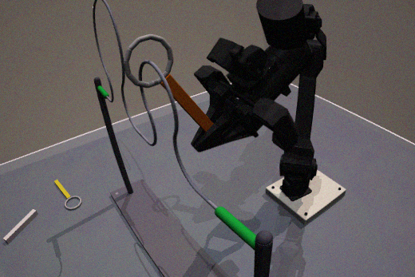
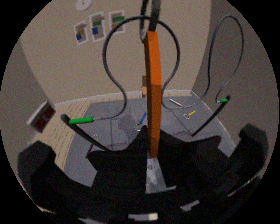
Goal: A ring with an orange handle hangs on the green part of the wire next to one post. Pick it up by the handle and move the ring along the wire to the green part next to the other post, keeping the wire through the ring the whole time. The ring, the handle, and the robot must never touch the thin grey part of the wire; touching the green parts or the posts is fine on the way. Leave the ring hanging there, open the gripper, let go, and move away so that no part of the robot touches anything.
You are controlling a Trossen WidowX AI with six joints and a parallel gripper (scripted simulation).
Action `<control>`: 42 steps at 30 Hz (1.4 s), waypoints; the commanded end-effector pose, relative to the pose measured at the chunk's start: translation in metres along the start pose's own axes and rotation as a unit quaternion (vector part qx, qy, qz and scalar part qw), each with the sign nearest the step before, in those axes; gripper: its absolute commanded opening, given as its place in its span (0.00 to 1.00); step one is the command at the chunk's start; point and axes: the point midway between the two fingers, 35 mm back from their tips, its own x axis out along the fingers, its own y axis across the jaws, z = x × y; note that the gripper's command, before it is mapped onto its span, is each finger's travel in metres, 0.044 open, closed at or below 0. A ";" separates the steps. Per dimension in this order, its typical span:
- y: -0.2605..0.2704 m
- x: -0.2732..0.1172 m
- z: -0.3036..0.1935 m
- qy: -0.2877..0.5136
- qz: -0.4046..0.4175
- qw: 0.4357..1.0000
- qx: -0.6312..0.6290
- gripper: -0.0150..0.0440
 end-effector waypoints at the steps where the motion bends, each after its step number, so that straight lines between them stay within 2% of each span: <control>1: -0.005 0.001 -0.001 -0.003 -0.020 0.999 -0.036 0.00; 21: -0.033 0.001 0.006 -0.028 -0.127 0.965 -0.227 0.00; 42: -0.057 -0.006 0.024 -0.053 -0.233 0.878 -0.415 0.00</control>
